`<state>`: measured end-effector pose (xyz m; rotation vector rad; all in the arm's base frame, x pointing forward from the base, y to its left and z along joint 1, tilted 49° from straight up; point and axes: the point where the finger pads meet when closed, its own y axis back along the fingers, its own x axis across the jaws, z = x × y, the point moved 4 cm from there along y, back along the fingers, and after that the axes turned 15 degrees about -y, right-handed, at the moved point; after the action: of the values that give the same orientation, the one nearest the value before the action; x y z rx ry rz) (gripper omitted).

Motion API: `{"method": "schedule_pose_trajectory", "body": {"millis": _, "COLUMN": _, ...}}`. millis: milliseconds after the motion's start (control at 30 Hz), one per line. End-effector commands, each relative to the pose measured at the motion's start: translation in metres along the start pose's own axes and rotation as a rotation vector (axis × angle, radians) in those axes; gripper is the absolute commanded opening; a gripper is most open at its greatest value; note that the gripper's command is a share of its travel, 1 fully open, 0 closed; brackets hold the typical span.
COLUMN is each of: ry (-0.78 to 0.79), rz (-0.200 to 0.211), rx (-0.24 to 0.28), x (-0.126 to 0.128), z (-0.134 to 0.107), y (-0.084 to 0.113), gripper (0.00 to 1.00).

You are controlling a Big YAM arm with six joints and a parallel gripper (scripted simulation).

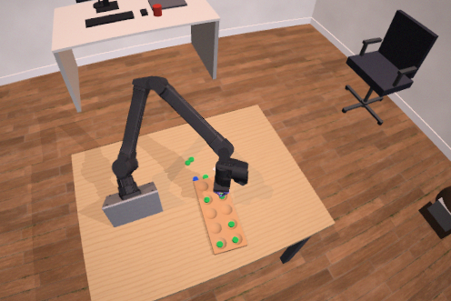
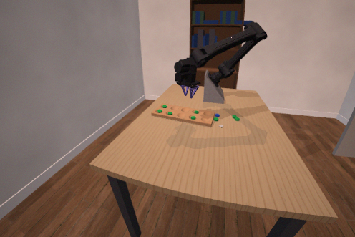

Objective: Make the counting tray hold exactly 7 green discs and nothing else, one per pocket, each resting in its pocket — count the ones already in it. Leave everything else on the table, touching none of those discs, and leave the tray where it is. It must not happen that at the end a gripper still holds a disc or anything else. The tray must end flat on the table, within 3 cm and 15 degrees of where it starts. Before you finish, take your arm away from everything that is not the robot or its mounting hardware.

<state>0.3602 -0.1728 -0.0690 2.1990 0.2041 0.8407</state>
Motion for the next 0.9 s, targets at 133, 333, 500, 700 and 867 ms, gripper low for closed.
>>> {"method": "schedule_pose_trajectory", "body": {"millis": 133, "ry": 0.2, "rz": 0.006, "rx": -0.029, "x": 0.049, "z": -0.031, "y": 0.011, "gripper": 0.44}}
{"method": "schedule_pose_trajectory", "body": {"millis": 333, "ry": 0.364, "rz": 0.011, "rx": -0.034, "x": 0.084, "z": -0.067, "y": 0.01, "gripper": 0.44}}
{"method": "schedule_pose_trajectory", "body": {"millis": 500, "ry": 0.37, "rz": 0.02, "rx": -0.078, "x": 0.091, "z": -0.051, "y": 0.028, "gripper": 0.44}}
{"method": "schedule_pose_trajectory", "body": {"millis": 700, "ry": 0.518, "rz": 0.019, "rx": -0.028, "x": 0.113, "z": -0.107, "y": 0.007, "gripper": 0.44}}
{"method": "schedule_pose_trajectory", "body": {"millis": 867, "ry": 0.594, "rz": 0.025, "rx": -0.026, "x": 0.125, "z": -0.125, "y": 0.005, "gripper": 0.44}}
